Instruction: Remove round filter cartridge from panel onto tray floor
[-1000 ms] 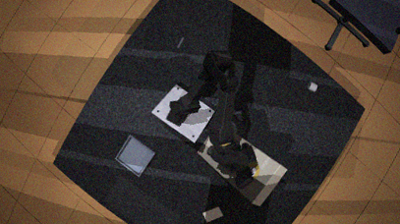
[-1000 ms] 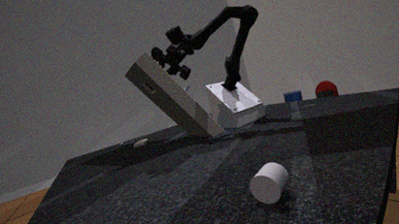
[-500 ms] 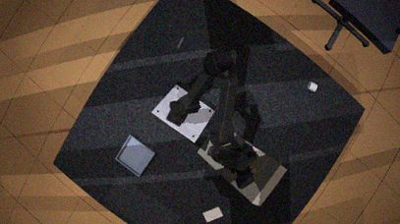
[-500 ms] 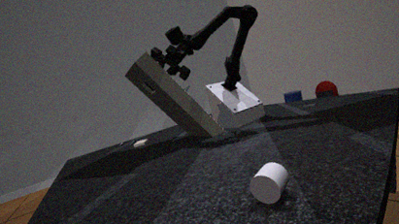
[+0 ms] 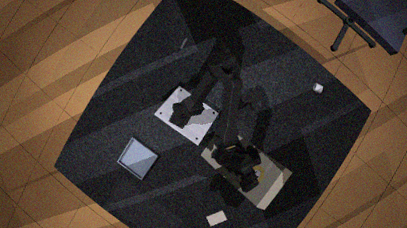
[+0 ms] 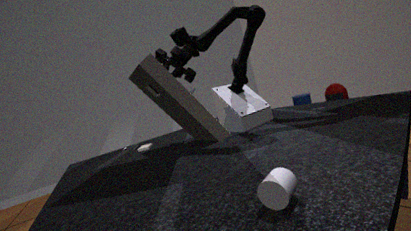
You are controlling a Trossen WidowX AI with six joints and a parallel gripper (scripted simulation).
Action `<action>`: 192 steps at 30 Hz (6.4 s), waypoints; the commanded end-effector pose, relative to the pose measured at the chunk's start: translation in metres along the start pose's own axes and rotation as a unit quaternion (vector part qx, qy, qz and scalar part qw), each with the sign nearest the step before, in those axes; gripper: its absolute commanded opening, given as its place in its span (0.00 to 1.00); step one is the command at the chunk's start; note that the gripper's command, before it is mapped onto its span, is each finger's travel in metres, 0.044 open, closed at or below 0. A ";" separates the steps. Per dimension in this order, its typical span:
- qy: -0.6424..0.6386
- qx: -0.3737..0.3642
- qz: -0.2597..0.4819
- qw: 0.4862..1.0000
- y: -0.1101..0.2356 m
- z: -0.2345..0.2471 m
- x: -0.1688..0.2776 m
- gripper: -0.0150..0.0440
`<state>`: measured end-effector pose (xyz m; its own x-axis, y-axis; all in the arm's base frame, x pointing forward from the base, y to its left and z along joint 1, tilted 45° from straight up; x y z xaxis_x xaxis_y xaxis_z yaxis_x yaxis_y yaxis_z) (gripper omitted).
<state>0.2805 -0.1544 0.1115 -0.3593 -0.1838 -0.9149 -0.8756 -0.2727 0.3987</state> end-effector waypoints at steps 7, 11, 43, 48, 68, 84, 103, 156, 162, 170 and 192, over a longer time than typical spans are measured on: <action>-0.002 0.002 0.001 1.000 0.000 0.000 0.001 0.41; -0.002 0.002 0.001 1.000 0.000 0.001 0.002 0.41; -0.002 0.002 0.001 1.000 -0.010 0.002 0.003 0.41; -0.002 0.002 0.001 1.000 -0.012 0.002 0.003 0.41; -0.001 0.001 -0.003 1.000 -0.012 0.001 0.003 0.27; -0.202 0.002 0.000 0.979 -0.017 0.002 0.003 0.25; -0.509 0.002 -0.001 0.861 -0.019 0.002 0.003 0.25; -0.728 0.002 -0.001 0.686 -0.021 0.002 0.003 0.25; -0.728 0.002 -0.001 0.686 -0.021 0.002 0.003 0.25; -0.728 0.002 -0.001 0.686 -0.021 0.002 0.003 0.25; -0.732 -0.001 -0.005 0.681 -0.005 -0.001 0.004 0.25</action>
<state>0.2898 -0.1513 0.1048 -0.2927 0.9562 -0.0004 -0.8824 -0.2699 0.3854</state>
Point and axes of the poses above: the point midway between the two fingers, 35 mm back from their tips, its own y axis back along the fingers, its own z axis across the jaws, x = y × z, the point moved 5 cm from there along y, back along the fingers, and after that the axes turned 13 degrees about -y, right-handed, at the moved point
